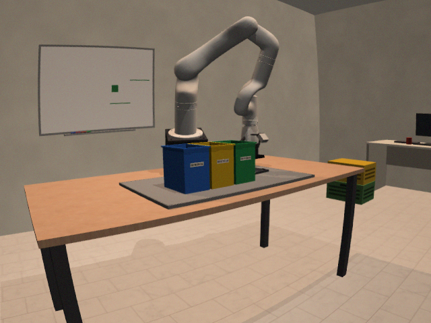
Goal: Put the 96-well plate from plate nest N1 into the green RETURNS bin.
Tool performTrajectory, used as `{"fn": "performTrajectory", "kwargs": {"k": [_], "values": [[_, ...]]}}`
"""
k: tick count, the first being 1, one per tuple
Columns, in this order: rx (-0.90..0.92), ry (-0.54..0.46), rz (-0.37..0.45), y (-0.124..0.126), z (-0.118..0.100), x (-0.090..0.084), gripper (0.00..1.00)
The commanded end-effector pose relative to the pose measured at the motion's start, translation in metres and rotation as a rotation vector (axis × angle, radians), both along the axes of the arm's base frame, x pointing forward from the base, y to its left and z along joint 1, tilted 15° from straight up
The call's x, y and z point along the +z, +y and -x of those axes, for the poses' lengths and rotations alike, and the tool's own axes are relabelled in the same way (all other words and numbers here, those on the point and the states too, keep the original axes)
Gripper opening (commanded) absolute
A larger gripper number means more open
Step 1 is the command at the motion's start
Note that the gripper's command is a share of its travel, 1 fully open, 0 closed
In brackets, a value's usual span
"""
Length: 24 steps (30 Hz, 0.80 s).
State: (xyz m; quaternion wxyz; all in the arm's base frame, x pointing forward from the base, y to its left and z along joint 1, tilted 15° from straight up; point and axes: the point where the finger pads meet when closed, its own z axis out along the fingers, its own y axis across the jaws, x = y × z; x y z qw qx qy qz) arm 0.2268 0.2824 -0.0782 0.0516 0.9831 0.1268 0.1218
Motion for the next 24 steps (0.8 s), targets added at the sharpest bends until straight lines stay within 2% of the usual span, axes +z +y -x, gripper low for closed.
{"fn": "performTrajectory", "kwargs": {"k": [1, 24], "values": [[0.000, -0.001, 0.000, 0.001, 0.002, 0.007, 0.00], [0.000, -0.001, 0.000, 0.003, 0.010, 0.041, 0.00]]}}
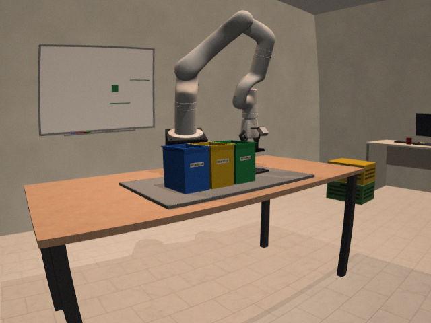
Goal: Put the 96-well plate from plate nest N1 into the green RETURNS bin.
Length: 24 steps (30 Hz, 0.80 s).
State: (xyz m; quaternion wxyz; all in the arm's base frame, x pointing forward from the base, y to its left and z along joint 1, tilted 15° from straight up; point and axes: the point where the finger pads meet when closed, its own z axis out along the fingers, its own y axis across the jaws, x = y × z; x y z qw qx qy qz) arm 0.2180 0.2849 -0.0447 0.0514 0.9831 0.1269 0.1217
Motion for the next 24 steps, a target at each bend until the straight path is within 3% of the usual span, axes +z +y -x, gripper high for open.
{"fn": "performTrajectory", "kwargs": {"k": [1, 24], "values": [[0.000, -0.001, 0.000, 0.001, 0.002, 0.009, 0.00], [0.000, -0.001, 0.000, 0.004, 0.011, 0.042, 0.00]]}}
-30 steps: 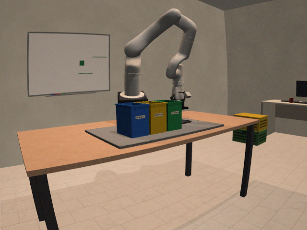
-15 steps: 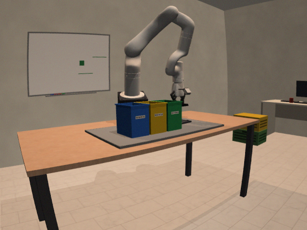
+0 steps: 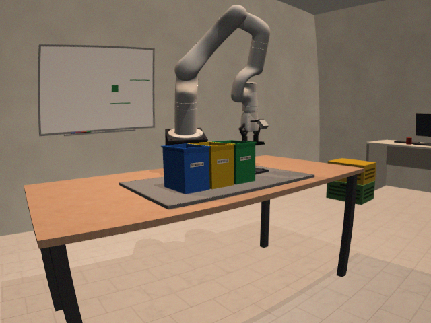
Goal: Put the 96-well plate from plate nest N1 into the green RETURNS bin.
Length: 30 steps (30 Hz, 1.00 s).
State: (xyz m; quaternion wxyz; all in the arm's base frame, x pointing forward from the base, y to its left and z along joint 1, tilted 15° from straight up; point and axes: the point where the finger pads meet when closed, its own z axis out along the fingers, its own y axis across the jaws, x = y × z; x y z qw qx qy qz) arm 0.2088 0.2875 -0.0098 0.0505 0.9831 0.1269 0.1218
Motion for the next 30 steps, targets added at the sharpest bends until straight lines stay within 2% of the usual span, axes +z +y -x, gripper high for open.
{"fn": "performTrajectory", "kwargs": {"k": [1, 30], "values": [[0.000, -0.001, 0.002, 0.001, 0.001, 0.007, 0.00], [0.000, -0.001, 0.002, 0.004, 0.013, 0.050, 0.00]]}}
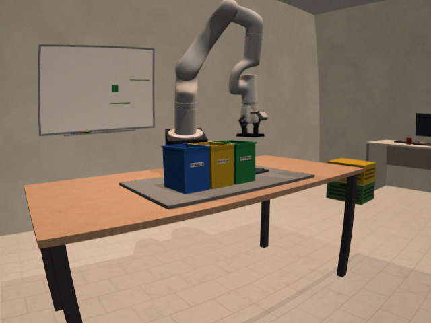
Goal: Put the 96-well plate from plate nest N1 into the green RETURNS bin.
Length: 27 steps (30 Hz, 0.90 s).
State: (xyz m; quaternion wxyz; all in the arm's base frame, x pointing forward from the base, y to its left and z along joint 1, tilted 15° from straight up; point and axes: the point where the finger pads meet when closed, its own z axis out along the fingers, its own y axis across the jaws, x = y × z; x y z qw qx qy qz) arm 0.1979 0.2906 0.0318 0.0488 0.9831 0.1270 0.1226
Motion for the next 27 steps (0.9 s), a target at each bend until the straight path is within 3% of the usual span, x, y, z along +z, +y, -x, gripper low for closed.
{"fn": "performTrajectory", "kwargs": {"k": [1, 20, 27], "values": [[-0.001, 0.000, 0.005, 0.001, 0.002, 0.010, 0.00], [-0.001, 0.000, 0.005, 0.003, 0.009, 0.037, 0.00], [-0.001, 0.000, 0.005, 0.003, 0.010, 0.039, 0.00]]}}
